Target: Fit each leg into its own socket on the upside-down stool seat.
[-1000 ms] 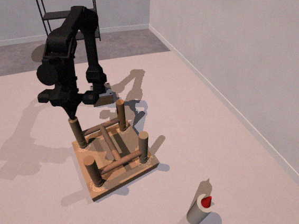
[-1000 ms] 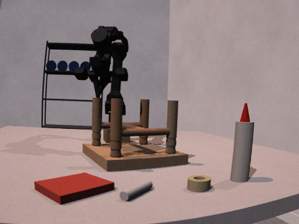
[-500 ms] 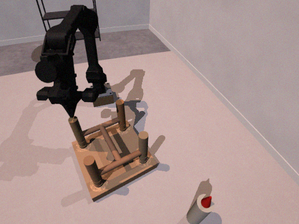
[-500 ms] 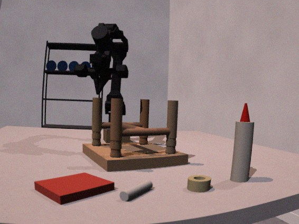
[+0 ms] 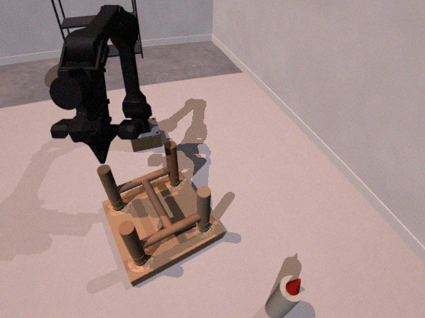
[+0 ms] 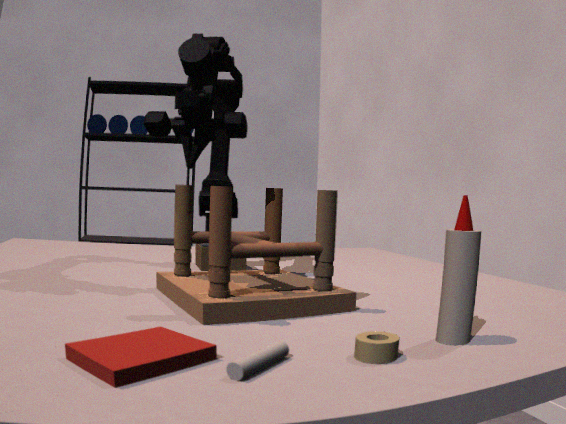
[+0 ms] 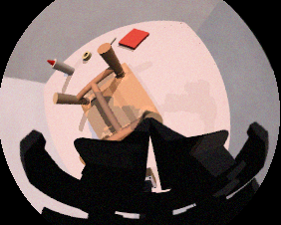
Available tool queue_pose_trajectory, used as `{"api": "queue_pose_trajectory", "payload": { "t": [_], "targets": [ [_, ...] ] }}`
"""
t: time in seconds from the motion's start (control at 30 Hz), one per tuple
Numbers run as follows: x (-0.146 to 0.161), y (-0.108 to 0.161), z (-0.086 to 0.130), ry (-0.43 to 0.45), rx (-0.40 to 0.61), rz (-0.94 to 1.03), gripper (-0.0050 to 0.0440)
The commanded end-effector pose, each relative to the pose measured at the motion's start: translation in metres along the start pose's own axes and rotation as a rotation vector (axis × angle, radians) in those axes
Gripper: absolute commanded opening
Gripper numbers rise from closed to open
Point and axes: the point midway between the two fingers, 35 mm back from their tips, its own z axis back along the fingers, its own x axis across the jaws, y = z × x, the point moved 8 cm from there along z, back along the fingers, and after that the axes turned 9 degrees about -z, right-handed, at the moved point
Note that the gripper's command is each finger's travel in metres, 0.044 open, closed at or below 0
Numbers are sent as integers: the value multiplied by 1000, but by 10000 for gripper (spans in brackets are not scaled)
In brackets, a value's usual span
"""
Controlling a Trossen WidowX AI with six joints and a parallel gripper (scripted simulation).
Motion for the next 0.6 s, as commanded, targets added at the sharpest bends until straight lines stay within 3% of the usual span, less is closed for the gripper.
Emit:
{"api": "queue_pose_trajectory", "payload": {
  "t": [0.0, 0.27, 0.57],
  "targets": [
    [20, -12, 0, -16, 13, 54, 0],
    [99, -40, -1, -74, 41, 241, 0],
    [170, -43, -4, -118, 63, 394, 0]
  ]
}}
